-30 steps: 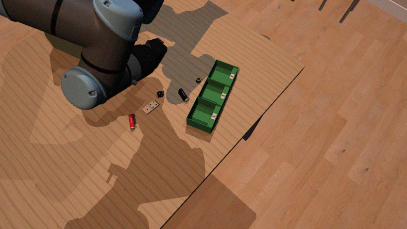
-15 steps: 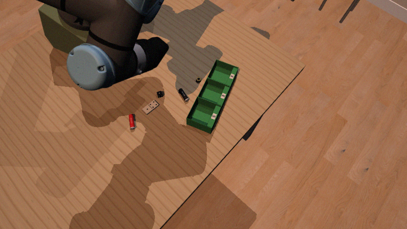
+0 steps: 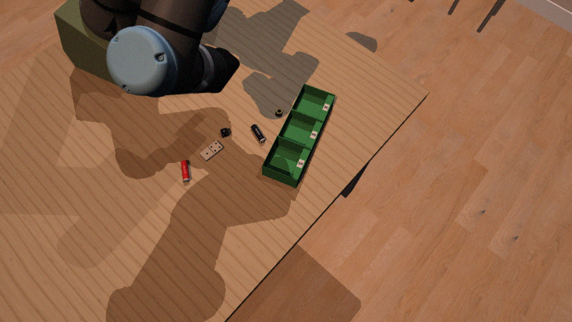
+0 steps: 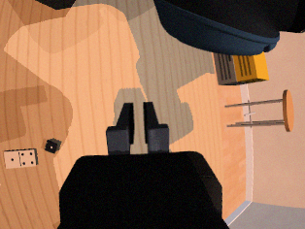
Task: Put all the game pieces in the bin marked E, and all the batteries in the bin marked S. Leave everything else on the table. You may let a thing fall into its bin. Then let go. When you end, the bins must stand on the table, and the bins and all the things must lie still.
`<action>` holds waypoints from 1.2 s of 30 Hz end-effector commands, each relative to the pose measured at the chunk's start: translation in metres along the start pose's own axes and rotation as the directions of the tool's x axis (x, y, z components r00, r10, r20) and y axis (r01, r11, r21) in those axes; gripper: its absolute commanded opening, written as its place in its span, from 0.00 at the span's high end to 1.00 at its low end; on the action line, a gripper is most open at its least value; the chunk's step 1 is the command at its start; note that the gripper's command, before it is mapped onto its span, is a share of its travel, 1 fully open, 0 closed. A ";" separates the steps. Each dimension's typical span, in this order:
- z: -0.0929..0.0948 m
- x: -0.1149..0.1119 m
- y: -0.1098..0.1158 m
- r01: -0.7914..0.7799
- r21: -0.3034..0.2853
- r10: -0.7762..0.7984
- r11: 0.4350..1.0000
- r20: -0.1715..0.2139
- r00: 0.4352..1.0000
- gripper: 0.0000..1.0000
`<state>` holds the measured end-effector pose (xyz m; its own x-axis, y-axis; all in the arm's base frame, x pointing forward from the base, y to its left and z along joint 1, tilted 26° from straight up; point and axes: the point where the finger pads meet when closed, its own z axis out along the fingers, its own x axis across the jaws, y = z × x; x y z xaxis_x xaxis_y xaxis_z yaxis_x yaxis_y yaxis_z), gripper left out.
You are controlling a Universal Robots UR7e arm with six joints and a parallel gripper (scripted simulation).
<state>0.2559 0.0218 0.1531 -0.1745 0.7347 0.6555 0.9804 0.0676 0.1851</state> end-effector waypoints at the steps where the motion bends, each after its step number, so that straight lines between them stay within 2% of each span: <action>1: 0.000 0.000 0.000 -0.009 -0.010 0.010 1.000 0.147 0.989 0.69; 2: 0.000 0.000 0.000 -0.009 -0.010 0.010 1.000 0.147 0.989 0.69; 3: 0.000 0.000 0.000 -0.010 -0.013 0.012 1.000 0.175 0.985 0.69; 9: 0.000 0.000 0.000 -0.013 -0.017 0.016 1.000 0.228 0.974 0.69; 12: -0.013 -0.008 0.012 -0.006 -0.052 0.019 0.999 0.255 0.967 0.69; 17: -0.013 -0.008 0.012 -0.005 -0.069 0.027 0.998 0.314 0.949 0.69; 19: -0.013 -0.008 0.012 -0.005 -0.069 0.027 0.998 0.314 0.949 0.69; 20: -0.019 -0.010 0.018 0.000 -0.091 0.032 0.996 0.347 0.938 0.69; 22: -0.028 -0.013 0.025 0.005 -0.109 0.035 0.994 0.365 0.930 0.69; 26: -0.028 -0.013 0.025 0.011 -0.132 0.045 0.991 0.416 0.908 0.69; 27: -0.028 -0.013 0.025 0.012 -0.135 0.047 0.991 0.424 0.905 0.69; 30: -0.045 -0.015 0.038 0.027 -0.171 0.055 0.985 0.457 0.888 0.69; 34: -0.045 -0.015 0.038 0.038 -0.199 0.069 0.979 0.505 0.860 0.69; 36: -0.045 -0.015 0.038 0.038 -0.199 0.069 0.979 0.505 0.860 0.69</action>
<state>0.2844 -0.0097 0.1779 -0.0760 0.9526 0.2945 0.9501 -0.0204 0.3112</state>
